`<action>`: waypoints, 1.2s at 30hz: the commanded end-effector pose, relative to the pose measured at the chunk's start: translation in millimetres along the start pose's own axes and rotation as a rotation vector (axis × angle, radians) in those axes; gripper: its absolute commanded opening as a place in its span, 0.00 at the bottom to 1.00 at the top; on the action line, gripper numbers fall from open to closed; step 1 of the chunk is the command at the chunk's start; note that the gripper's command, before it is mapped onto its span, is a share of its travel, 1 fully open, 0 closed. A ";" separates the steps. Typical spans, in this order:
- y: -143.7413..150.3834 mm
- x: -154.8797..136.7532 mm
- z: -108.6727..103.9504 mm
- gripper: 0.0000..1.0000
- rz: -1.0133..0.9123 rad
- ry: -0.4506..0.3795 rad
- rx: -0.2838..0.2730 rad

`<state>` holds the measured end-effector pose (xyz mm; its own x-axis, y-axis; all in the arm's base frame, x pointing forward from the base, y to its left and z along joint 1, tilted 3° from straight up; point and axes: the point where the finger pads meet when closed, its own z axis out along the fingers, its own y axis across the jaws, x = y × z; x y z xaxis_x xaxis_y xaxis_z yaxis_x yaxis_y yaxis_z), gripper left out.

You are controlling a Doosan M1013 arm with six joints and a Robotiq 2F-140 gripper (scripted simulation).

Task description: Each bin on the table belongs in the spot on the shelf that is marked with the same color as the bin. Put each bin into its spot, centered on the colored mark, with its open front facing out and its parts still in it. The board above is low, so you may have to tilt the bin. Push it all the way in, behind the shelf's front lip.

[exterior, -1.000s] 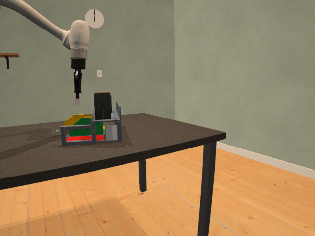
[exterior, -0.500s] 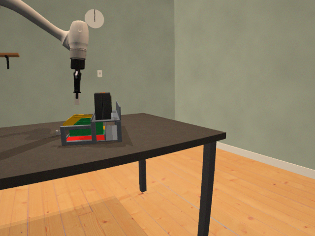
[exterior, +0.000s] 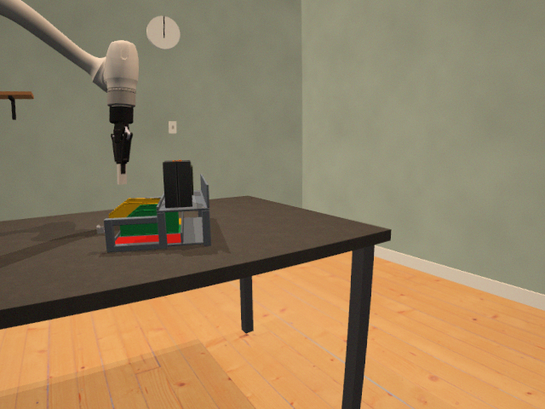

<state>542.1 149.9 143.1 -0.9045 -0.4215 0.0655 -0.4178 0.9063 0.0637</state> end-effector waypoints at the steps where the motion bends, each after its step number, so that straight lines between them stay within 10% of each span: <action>1: 11.3 7.6 3.0 0.10 -0.167 -0.010 -0.003; 23: 62.0 49.0 20.6 0.10 -0.962 -0.029 0.031; 36: 64.0 50.9 21.5 0.10 -0.997 -0.030 0.033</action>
<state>467.5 187.1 129.0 -0.1410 -0.9896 -0.0274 -0.9890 0.1395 0.0484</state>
